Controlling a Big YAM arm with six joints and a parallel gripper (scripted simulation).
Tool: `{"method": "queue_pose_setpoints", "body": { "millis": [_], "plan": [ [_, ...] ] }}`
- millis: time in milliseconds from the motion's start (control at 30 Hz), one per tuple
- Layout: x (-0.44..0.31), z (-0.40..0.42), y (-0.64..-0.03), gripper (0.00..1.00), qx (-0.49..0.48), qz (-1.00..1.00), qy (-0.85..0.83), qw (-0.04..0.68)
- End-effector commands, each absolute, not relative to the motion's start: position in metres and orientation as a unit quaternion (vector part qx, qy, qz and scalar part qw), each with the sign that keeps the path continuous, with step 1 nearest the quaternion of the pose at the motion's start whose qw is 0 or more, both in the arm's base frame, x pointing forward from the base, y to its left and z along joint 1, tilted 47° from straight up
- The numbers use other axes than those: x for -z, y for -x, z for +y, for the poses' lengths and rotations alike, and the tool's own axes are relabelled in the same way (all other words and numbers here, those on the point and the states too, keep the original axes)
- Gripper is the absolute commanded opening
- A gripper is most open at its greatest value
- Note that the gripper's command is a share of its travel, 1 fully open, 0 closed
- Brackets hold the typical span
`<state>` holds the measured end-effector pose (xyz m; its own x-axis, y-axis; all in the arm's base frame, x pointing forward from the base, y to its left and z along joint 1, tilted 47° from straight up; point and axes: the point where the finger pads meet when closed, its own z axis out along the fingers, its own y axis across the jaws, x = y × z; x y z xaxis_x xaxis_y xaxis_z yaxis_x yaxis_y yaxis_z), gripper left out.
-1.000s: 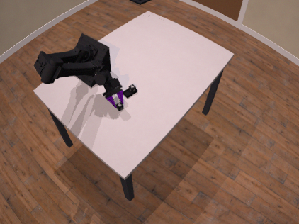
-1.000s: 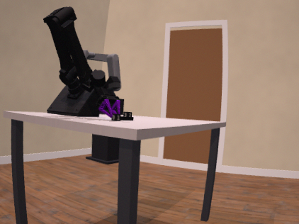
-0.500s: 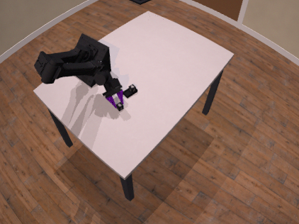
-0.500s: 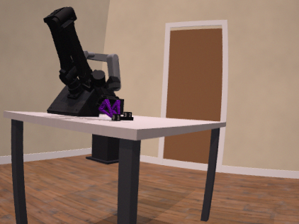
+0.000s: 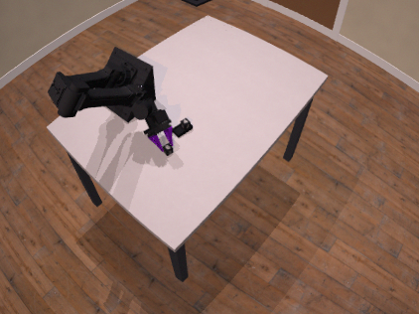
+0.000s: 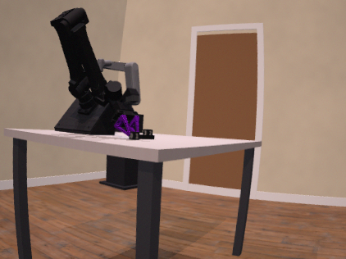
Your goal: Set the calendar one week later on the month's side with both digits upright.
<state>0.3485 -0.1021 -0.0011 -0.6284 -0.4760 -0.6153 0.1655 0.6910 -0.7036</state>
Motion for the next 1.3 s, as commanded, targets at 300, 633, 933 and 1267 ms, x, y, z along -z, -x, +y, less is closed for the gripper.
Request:
{"method": "queue_pose_setpoints", "body": {
  "millis": [300, 633, 933, 1267],
  "plan": [
    [-0.0016, -0.1035, -0.3546, 0.25, 0.385, 0.812, 0.096, 0.428],
    [-0.0016, -0.1035, -0.3545, 0.25, 0.386, 0.812, 0.096, 0.428],
    [-0.0016, -0.1035, -0.3545, 0.25, 0.386, 0.812, 0.096, 0.428],
    [-0.0016, -0.1035, -0.3545, 0.25, 0.386, 0.812, 0.096, 0.428]
  ]
}}
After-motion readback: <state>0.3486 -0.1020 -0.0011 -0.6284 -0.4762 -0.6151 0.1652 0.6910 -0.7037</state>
